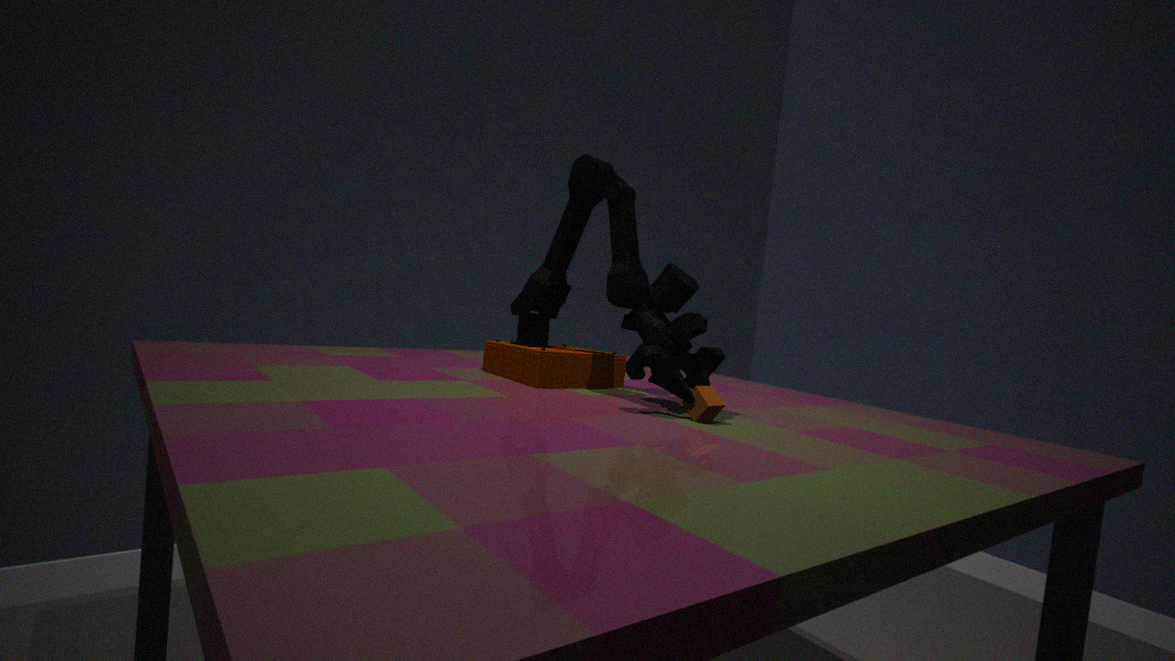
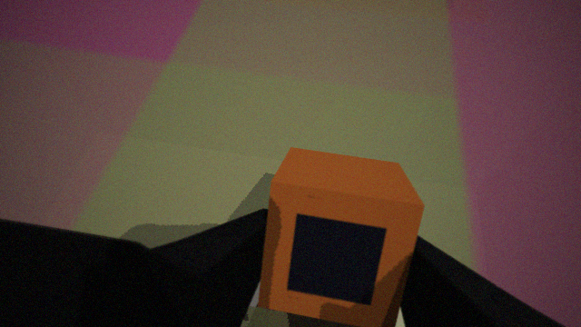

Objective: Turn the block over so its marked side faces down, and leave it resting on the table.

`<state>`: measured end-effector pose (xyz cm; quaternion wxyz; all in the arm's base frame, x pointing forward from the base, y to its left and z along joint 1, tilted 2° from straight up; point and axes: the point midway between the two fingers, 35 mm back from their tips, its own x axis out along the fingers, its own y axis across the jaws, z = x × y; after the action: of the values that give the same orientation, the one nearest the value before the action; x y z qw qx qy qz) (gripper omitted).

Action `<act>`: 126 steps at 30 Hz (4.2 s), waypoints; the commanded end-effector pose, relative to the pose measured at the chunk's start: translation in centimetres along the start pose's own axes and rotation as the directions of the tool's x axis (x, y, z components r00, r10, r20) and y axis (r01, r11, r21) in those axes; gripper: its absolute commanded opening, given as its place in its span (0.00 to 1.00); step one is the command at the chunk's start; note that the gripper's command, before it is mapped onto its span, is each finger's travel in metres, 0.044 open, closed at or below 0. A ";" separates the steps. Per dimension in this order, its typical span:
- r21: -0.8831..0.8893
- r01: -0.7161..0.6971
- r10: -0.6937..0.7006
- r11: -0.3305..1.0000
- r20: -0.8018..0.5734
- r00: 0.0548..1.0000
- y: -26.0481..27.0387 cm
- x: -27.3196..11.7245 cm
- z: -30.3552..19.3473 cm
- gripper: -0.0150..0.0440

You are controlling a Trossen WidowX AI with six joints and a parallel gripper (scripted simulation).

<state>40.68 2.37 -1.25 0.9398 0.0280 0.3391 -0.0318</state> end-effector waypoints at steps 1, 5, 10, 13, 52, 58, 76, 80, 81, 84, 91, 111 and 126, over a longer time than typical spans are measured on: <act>-0.005 0.006 -0.006 1.000 0.042 0.999 -0.2 -0.1 -0.8 0.25; -0.002 0.006 -0.006 1.000 0.102 0.995 -0.2 -0.4 -1.1 0.25; 0.002 0.006 -0.006 1.000 0.166 0.986 -0.3 -1.0 -1.3 0.25; 0.002 0.006 -0.006 1.000 0.172 0.985 -0.3 -1.1 -1.2 0.25; 0.002 0.006 -0.006 1.000 0.195 0.981 -0.3 -1.3 -1.1 1.00; 0.002 0.006 -0.006 1.000 0.195 0.981 -0.3 -1.3 -1.1 1.00; 0.002 0.006 -0.006 1.000 0.195 0.981 -0.3 -1.3 -1.1 1.00; 0.002 0.005 -0.005 1.000 0.190 0.982 -0.3 -1.3 -1.0 1.00; 0.004 0.002 -0.002 1.000 0.173 0.985 -0.2 -1.2 -0.8 1.00; 0.019 -0.015 0.013 1.000 0.079 0.997 0.0 -1.2 0.5 1.00; 0.012 -0.007 0.009 1.000 -0.188 0.982 0.0 -3.8 2.5 1.00; 0.000 0.007 -0.006 1.000 -0.383 0.924 -0.2 -6.9 3.7 1.00; 0.000 0.006 -0.004 1.000 -0.747 0.665 -0.1 -5.5 7.2 1.00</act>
<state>40.82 1.99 7.58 0.7461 0.0363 0.6644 -0.0245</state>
